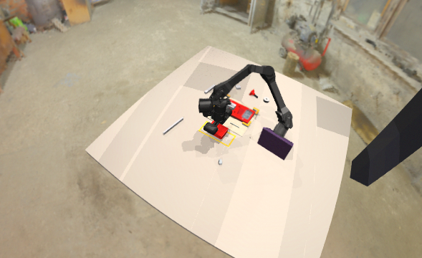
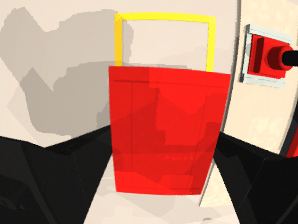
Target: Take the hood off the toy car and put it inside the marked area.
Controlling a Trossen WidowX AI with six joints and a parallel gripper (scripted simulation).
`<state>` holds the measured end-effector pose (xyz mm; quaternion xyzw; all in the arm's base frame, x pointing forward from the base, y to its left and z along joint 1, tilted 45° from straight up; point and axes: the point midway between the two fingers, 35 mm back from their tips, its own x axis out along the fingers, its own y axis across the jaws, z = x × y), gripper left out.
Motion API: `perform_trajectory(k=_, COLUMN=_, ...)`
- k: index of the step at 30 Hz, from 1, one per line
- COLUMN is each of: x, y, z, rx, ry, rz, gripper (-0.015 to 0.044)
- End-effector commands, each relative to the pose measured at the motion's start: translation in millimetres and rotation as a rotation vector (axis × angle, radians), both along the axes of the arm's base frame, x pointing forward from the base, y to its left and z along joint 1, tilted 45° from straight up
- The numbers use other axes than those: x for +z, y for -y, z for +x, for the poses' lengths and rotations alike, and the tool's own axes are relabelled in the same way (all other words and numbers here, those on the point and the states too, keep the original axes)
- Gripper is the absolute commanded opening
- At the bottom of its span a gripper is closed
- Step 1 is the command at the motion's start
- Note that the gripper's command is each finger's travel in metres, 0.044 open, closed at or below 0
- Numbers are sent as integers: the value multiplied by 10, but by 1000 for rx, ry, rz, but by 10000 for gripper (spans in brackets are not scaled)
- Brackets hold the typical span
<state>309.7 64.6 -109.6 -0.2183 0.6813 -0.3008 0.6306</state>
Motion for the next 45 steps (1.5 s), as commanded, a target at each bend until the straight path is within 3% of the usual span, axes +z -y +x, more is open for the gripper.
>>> perform_trajectory(k=1, x=-18, y=25, z=-14, rx=5, ry=-5, rz=-4, gripper=0)
perform_trajectory(k=37, x=-135, y=139, z=-34, rx=5, ry=-5, rz=-5, gripper=0)
perform_trajectory(k=45, x=-126, y=122, z=-18, rx=0, ry=0, rz=-1, gripper=210)
